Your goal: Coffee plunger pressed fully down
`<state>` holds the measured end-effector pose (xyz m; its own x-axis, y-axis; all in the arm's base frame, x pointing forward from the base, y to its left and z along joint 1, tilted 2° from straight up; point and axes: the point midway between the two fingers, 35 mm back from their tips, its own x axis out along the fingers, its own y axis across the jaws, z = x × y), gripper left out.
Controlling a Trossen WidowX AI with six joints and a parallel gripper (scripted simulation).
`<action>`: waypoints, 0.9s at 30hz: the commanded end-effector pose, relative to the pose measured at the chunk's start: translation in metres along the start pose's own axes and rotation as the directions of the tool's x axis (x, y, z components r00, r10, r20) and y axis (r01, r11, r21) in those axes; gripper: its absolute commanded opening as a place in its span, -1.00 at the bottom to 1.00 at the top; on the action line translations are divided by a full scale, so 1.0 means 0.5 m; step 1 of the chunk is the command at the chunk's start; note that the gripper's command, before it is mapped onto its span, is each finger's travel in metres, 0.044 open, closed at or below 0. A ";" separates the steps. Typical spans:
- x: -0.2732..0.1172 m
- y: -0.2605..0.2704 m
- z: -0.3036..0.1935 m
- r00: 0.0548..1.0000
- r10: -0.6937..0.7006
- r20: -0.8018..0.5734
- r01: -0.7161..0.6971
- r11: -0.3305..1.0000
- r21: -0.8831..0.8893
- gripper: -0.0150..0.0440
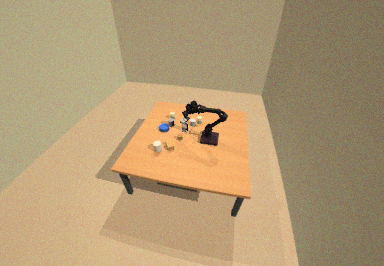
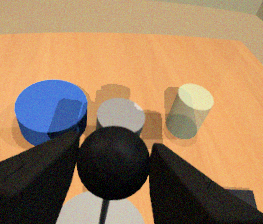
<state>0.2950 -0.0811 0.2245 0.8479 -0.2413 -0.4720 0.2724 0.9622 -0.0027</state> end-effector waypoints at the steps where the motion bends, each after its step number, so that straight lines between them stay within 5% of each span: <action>1: 0.019 0.000 -0.044 0.999 0.002 -0.048 -0.002 1.000 -0.005 -0.08; 27: 0.066 -0.001 -0.115 0.999 0.002 -0.047 -0.002 1.000 -0.005 -0.08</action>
<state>0.2997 -0.0830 0.1849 0.8551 -0.2432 -0.4580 0.2726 0.9621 -0.0020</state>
